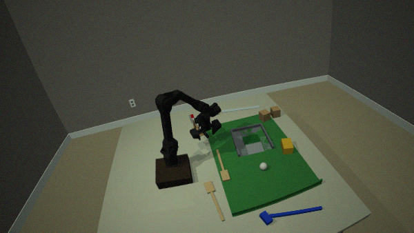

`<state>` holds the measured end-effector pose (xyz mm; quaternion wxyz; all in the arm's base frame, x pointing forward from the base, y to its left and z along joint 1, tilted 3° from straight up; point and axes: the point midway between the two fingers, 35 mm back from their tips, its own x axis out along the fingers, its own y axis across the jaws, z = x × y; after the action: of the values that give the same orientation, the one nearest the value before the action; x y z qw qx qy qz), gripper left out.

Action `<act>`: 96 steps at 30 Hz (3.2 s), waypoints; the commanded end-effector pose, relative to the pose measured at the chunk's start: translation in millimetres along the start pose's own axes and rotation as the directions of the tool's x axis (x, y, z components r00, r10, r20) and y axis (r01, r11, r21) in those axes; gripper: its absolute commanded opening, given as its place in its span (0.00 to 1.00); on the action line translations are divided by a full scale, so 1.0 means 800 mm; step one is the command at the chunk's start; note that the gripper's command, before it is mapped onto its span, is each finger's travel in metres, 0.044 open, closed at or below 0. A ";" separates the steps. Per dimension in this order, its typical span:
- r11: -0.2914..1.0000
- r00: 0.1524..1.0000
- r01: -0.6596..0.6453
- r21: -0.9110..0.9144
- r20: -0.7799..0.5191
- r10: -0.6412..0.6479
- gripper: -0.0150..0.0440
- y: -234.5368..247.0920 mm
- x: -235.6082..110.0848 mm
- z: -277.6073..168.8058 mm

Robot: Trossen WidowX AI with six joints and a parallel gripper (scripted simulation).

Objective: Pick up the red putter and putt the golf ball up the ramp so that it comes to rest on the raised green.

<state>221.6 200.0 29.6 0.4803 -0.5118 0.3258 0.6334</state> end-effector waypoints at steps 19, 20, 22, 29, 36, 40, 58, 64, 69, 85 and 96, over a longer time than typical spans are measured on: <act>1.000 1.000 -0.002 0.000 -0.001 0.002 0.31 0.001 0.001 0.000; 1.000 1.000 -0.002 0.000 -0.001 0.002 0.30 0.001 0.001 0.000; 1.000 1.000 -0.002 0.000 -0.001 0.002 0.28 0.001 0.001 0.000; 1.000 1.000 -0.002 0.000 0.000 0.002 0.25 -0.002 -0.010 0.003; 1.000 1.000 -0.002 0.001 0.000 0.002 0.25 -0.006 -0.060 0.018; 1.000 1.000 -0.002 0.001 0.000 0.002 0.25 -0.005 -0.092 0.026; 0.999 1.000 -0.016 0.037 -0.022 0.017 0.25 -0.001 -0.113 0.019; 0.982 0.999 0.015 0.187 -0.046 -0.007 0.25 -0.015 -0.123 -0.015; 0.948 0.998 0.043 0.315 -0.062 -0.024 0.25 -0.025 -0.132 -0.046; 0.792 0.988 0.131 0.596 -0.148 -0.053 0.25 -0.035 -0.166 -0.145; 0.585 0.979 0.194 0.788 -0.196 -0.060 0.25 -0.027 -0.192 -0.217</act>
<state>295.9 26.0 128.7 0.6597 -0.3308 0.5609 0.3752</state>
